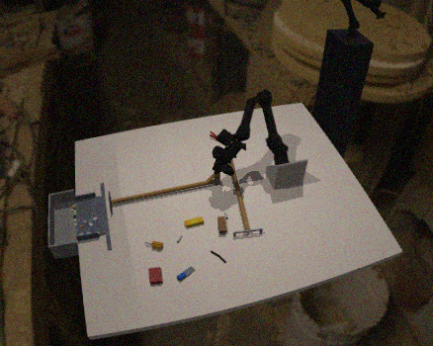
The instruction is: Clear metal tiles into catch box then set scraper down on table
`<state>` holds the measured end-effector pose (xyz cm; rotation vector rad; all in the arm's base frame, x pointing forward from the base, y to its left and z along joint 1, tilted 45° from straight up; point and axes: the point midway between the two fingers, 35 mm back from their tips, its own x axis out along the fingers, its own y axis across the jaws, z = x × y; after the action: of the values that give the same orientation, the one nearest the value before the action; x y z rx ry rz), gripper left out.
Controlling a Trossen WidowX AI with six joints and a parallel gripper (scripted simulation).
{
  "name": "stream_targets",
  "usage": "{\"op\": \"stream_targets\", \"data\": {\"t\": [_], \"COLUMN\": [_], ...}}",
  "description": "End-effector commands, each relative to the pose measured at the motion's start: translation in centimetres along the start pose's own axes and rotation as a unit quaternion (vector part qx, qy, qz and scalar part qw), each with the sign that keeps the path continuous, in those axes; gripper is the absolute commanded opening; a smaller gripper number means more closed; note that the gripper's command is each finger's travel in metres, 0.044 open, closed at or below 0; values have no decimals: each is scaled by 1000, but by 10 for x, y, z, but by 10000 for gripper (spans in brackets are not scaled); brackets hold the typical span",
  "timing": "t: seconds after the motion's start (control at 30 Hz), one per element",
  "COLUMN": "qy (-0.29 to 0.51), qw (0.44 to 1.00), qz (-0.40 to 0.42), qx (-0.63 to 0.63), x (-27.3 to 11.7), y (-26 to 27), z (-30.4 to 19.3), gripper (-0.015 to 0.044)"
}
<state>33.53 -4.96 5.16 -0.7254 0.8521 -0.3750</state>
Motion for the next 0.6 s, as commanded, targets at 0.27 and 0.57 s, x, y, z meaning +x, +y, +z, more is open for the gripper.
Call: {"op": "stream_targets", "data": {"t": [0.27,0.57], "qy": [0,0], "qw": [1000,1000], "qz": [0,1], "qx": [0,0], "x": [-1,-8], "y": [0,1], "z": [-2,-1], "gripper": [184,420]}}
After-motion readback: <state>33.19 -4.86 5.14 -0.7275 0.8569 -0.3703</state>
